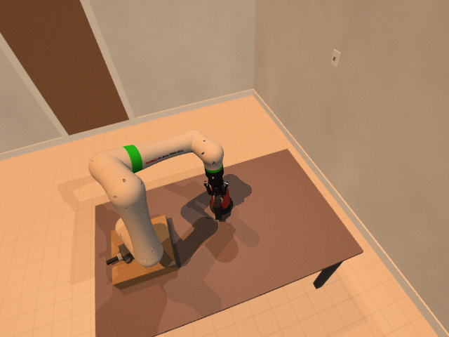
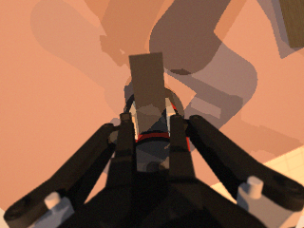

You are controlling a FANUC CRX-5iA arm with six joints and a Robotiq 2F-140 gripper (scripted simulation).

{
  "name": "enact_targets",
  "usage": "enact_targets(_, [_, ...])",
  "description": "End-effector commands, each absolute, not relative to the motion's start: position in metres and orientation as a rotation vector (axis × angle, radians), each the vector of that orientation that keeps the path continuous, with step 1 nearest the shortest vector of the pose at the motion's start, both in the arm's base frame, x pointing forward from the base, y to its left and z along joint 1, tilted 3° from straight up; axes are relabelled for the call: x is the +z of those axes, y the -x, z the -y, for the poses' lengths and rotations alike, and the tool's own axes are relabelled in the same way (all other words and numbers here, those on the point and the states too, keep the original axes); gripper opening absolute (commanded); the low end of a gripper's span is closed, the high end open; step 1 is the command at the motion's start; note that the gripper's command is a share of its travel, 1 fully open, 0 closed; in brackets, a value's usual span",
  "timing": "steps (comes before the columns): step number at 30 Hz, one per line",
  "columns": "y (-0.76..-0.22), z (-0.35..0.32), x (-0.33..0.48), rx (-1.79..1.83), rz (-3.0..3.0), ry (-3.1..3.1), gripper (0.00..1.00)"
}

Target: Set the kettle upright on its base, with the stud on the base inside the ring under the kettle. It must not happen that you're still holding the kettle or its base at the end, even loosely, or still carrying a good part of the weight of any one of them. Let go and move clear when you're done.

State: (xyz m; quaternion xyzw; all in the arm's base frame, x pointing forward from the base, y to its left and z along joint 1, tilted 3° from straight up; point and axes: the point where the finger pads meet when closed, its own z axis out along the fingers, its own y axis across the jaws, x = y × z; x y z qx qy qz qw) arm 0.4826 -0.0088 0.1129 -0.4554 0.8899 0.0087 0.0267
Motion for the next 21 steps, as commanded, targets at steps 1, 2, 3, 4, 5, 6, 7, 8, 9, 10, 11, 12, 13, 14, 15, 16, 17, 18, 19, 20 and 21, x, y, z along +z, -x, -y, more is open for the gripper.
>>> enact_targets(1, [-0.4828, 0.0089, 0.1131, 0.027, -2.749, 1.407, 0.00])
enact_targets(2, [-0.4828, 0.0089, 0.1131, 0.027, -2.749, 1.407, 0.00])
enact_targets(3, [-0.4828, 0.0089, 0.1131, 0.027, -2.749, 1.407, 0.00])
enact_targets(4, [-0.4828, 0.0089, 0.1131, 0.027, -2.749, 1.407, 0.00])
enact_targets(5, [-0.4828, 0.0089, 0.1131, 0.027, -2.749, 1.407, 0.00])
enact_targets(6, [-0.4828, 0.0089, 0.1131, 0.027, -2.749, 1.407, 0.00])
enact_targets(7, [-0.4828, 0.0089, 0.1131, 0.027, -2.749, 1.407, 0.00])
enact_targets(8, [-0.4828, 0.0089, 0.1131, 0.027, -2.749, 1.407, 0.00])
enact_targets(9, [-0.4828, 0.0089, 0.1131, 0.027, -2.749, 1.407, 0.00])
enact_targets(10, [-0.4828, 0.0089, 0.1131, 0.027, -2.749, 1.407, 0.00])
enact_targets(11, [-0.4828, 0.0089, 0.1131, 0.027, -2.749, 1.407, 0.00])
enact_targets(12, [-0.4828, 0.0089, 0.1131, 0.027, -2.749, 1.407, 0.00])
enact_targets(13, [-0.4828, 0.0089, 0.1131, 0.027, -2.749, 1.407, 0.00])
enact_targets(14, [-0.4828, 0.0088, 0.1130, 0.027, -2.749, 1.407, 0.00])
enact_targets(15, [-0.4828, 0.0088, 0.1128, 0.027, -2.749, 1.407, 0.00])
enact_targets(16, [-0.4828, 0.0088, 0.1125, 0.027, -2.749, 1.407, 0.00])
enact_targets(17, [-0.4828, 0.0088, 0.1121, 0.027, -2.749, 1.407, 0.00])
enact_targets(18, [-0.4829, 0.0088, 0.1116, 0.027, -2.749, 1.407, 0.00])
enact_targets(19, [-0.4829, 0.0088, 0.1112, 0.027, -2.749, 1.407, 0.00])
enact_targets(20, [-0.4829, 0.0088, 0.1112, 0.027, -2.749, 1.407, 0.00])
enact_targets(21, [-0.4829, 0.0088, 0.1112, 0.027, -2.749, 1.407, 0.00])
